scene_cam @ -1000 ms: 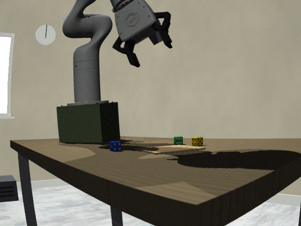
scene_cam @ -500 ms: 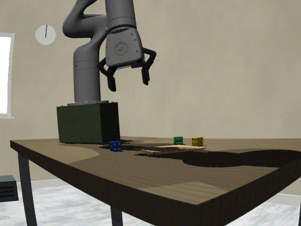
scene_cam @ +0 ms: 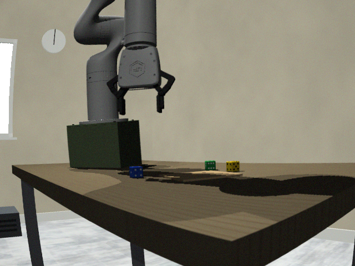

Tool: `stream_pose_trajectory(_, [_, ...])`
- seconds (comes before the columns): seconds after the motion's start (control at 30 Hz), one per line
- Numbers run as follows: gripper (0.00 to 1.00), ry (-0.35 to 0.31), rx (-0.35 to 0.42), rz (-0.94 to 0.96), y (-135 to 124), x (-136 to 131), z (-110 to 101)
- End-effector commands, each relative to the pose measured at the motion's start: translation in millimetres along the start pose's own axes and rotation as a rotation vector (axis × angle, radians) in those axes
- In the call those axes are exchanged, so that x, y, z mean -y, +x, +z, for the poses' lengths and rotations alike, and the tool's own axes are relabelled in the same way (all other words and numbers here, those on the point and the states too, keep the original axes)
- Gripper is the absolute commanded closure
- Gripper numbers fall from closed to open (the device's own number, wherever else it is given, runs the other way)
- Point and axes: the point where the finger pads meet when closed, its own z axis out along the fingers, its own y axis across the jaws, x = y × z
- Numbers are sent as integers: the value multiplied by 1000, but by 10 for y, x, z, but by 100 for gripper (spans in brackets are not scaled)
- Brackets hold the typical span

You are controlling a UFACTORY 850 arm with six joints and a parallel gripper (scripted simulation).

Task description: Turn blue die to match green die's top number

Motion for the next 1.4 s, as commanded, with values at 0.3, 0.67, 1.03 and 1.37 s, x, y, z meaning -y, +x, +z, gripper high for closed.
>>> stream_pose_trajectory(0.3, [0,1,0,-1,1,1,1])
stream_pose_trajectory(0.67, [0,2,-2,-1,-1,1,48])
stream_pose_trajectory(1.03, [0,2,-2,-1,-5,2,131])
stream_pose_trajectory(1.37, [0,2,-2,-1,-10,3,271])
